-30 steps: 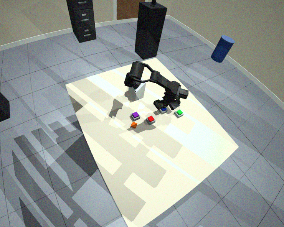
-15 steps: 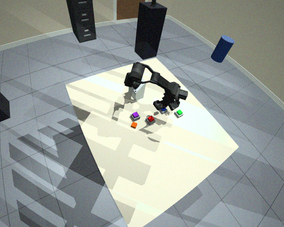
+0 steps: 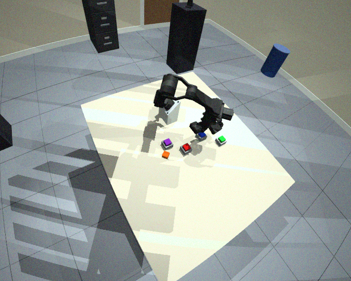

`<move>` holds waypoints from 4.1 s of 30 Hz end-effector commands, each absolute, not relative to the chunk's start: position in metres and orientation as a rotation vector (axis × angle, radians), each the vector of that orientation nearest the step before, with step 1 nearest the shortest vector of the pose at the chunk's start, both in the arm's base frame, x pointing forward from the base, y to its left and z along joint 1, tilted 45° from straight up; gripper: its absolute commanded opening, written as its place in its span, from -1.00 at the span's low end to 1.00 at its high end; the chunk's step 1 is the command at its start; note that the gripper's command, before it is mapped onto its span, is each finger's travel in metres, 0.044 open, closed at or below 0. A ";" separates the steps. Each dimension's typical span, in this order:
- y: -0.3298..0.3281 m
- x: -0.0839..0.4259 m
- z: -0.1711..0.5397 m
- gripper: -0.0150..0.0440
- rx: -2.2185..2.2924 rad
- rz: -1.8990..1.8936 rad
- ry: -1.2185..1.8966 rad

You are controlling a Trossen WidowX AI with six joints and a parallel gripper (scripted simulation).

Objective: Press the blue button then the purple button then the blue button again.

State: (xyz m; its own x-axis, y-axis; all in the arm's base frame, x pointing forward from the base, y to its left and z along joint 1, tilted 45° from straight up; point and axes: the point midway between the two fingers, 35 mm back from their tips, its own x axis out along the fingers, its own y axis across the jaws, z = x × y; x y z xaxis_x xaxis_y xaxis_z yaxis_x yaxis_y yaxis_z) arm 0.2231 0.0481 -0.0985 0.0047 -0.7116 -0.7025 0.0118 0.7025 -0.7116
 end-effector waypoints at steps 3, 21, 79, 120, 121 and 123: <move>0.059 0.226 -0.089 -0.42 -0.592 -0.622 1.462; 0.079 0.222 -0.019 -0.42 -0.544 -0.645 1.464; -0.109 0.178 0.033 -0.42 -0.602 -0.629 1.464; -0.043 0.177 0.098 -0.42 -0.600 -0.627 1.466; -0.043 0.177 0.098 -0.42 -0.600 -0.627 1.466; -0.043 0.177 0.098 -0.42 -0.600 -0.627 1.466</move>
State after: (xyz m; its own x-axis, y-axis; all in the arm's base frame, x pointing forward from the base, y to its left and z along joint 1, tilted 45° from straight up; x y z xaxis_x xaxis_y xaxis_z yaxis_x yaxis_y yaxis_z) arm 0.1782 -0.0515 0.0893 0.0131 -0.7088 -0.7053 0.0146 0.7054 -0.7087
